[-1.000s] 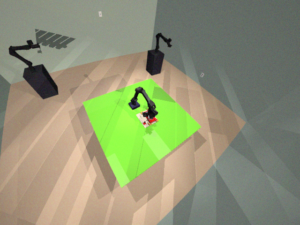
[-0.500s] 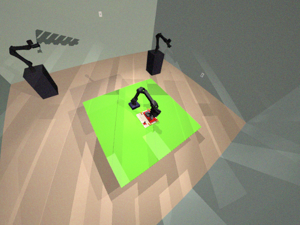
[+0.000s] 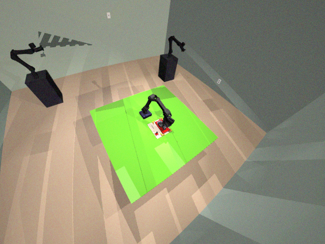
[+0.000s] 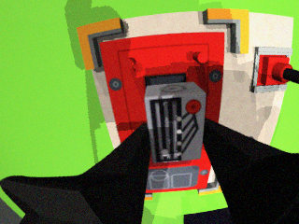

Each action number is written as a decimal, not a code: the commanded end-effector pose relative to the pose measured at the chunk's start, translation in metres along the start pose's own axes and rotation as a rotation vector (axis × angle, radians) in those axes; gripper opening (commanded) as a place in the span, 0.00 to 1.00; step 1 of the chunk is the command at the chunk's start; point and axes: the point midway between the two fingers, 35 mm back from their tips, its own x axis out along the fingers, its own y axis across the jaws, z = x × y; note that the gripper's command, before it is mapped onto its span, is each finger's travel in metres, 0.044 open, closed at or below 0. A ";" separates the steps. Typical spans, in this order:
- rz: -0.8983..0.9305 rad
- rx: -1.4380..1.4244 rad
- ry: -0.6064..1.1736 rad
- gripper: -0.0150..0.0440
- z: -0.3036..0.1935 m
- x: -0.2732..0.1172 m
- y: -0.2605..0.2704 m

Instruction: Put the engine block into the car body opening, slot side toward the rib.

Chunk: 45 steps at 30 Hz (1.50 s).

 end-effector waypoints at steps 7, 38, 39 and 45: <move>0.004 0.014 -0.002 0.52 0.000 0.000 0.002; 0.004 0.000 -0.002 0.52 0.001 0.003 0.002; 0.004 0.002 -0.002 0.52 0.001 0.003 0.002; 0.004 0.012 -0.002 0.52 0.001 0.005 0.002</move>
